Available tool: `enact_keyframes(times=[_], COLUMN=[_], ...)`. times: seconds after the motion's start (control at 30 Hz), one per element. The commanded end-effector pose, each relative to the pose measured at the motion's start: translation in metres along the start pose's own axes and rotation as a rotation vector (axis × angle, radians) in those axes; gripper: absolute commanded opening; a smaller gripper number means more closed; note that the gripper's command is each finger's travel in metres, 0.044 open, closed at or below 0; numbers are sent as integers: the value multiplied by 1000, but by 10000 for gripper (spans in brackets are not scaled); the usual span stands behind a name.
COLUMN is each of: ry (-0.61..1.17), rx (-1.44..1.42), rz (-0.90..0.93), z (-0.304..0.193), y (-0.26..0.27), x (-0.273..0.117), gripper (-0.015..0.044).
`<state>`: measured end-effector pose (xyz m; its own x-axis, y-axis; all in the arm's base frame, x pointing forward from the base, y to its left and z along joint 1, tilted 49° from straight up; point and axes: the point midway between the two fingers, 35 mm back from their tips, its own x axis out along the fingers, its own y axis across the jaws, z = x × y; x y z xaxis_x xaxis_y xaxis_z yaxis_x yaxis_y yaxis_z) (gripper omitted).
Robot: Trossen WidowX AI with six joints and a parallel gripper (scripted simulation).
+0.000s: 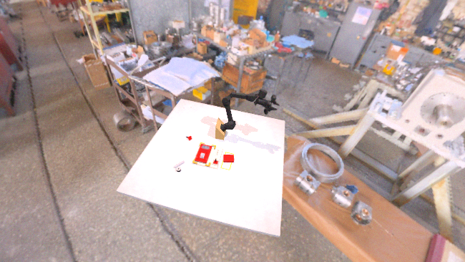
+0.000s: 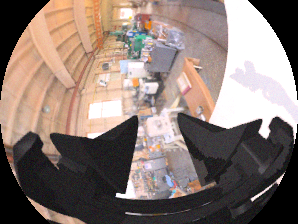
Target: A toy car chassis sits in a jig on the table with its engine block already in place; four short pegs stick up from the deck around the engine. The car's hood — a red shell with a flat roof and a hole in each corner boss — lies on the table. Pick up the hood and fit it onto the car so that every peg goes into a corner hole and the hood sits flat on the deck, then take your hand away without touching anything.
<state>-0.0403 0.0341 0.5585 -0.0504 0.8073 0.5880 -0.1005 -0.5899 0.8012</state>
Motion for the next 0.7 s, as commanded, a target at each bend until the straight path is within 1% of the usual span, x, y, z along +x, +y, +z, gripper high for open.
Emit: enact_keyframes(times=[0.0, 0.1, 0.23, 0.27, 0.47, 0.67], ry=[-3, -51, -104, -114, -188, -274], rx=[-3, -41, -74, -77, -85, -65], rz=[-4, -54, -165, -194, -390, -582], z=[1, 11, 28, 32, 65, 106], y=[-1, -19, -51, -59, -117, -173], x=[1, 14, 34, 39, 59, 63], gripper=[247, 325, 430, 440, 440, 440])
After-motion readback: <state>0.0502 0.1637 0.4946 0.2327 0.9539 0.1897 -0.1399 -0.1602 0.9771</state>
